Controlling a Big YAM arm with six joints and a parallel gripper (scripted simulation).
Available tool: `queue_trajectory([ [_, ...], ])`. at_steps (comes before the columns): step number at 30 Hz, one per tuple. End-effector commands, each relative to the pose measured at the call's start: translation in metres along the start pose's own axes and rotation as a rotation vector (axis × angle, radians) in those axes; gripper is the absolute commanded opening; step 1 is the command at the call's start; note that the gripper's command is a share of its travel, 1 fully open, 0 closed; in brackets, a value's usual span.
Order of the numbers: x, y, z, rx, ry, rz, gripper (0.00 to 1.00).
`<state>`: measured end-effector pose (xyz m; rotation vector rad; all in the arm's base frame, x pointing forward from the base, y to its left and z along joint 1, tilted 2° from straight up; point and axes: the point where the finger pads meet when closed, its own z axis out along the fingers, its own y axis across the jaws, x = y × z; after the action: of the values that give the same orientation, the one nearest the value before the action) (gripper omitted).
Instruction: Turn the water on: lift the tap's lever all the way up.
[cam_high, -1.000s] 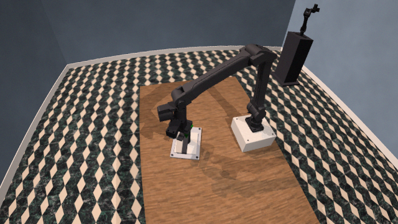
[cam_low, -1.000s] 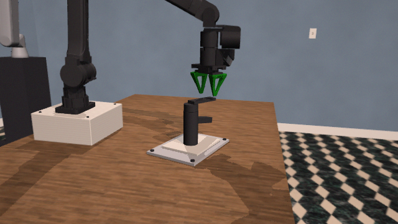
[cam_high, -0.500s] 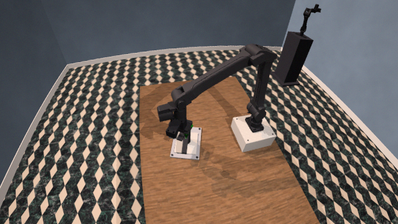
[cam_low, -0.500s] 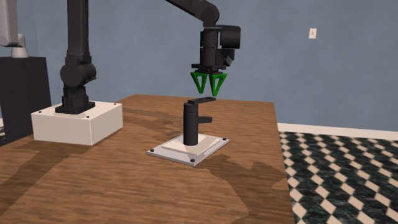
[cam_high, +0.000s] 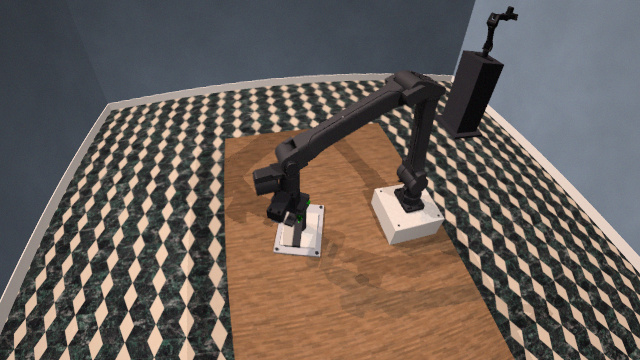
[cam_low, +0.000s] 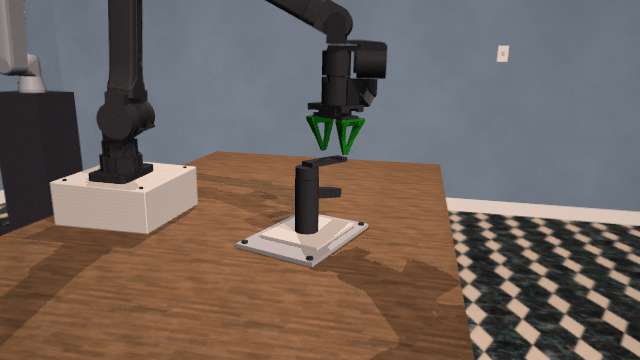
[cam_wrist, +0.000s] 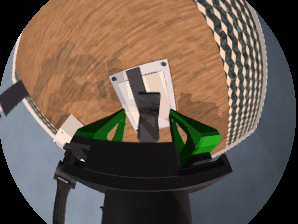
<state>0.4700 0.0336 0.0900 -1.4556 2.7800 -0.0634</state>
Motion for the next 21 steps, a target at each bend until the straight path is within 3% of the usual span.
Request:
queue_trajectory([
  [1,0.001,-0.010,0.005,0.000,0.002,0.008,0.64],
  [21,-0.005,-0.022,-0.005,0.019,-0.014,0.008,0.64],
])
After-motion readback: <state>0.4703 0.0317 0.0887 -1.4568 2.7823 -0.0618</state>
